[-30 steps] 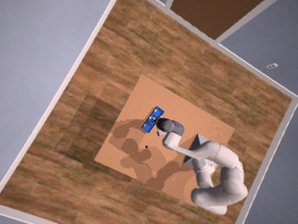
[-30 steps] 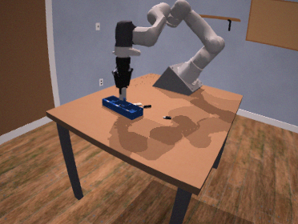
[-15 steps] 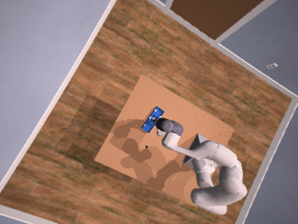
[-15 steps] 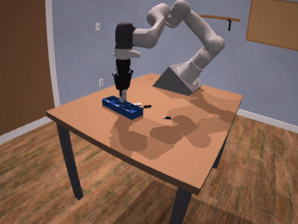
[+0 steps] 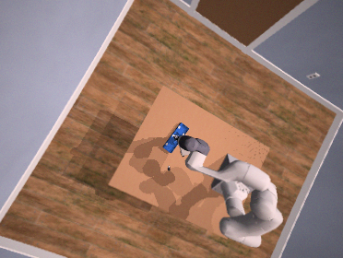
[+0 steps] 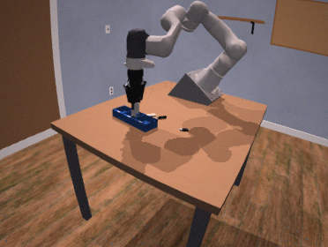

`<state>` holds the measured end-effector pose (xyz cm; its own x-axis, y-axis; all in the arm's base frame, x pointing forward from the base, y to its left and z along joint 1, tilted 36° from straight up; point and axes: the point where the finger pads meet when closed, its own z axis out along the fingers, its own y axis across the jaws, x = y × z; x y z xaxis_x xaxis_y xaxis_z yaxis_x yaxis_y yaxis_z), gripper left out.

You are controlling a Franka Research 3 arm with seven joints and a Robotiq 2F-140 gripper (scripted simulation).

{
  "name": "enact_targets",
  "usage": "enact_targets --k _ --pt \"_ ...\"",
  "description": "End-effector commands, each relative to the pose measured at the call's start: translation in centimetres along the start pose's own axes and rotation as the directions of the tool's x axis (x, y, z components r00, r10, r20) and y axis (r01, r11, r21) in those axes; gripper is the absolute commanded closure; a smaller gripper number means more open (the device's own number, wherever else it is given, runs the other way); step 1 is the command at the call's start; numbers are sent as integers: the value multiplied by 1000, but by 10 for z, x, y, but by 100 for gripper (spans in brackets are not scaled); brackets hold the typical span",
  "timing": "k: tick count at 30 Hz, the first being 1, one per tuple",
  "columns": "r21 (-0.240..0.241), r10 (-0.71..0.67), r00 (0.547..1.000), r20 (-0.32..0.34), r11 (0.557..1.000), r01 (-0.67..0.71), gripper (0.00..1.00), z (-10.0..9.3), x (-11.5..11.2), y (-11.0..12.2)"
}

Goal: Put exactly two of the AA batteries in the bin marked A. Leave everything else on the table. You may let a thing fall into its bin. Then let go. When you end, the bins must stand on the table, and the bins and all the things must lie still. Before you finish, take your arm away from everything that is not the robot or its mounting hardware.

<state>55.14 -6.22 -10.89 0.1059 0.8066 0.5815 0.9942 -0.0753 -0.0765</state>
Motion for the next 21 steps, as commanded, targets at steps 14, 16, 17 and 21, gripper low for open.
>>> enact_targets --k 14,16,17,21 --pt "-5 4 1000 2 1000 -4 83 0 -3 1" --pt "-5 4 1000 2 1000 -4 83 0 -3 1" --pt "-5 4 1000 2 1000 -4 83 0 -3 1" --pt "-5 4 1000 2 1000 -4 83 0 -3 1"
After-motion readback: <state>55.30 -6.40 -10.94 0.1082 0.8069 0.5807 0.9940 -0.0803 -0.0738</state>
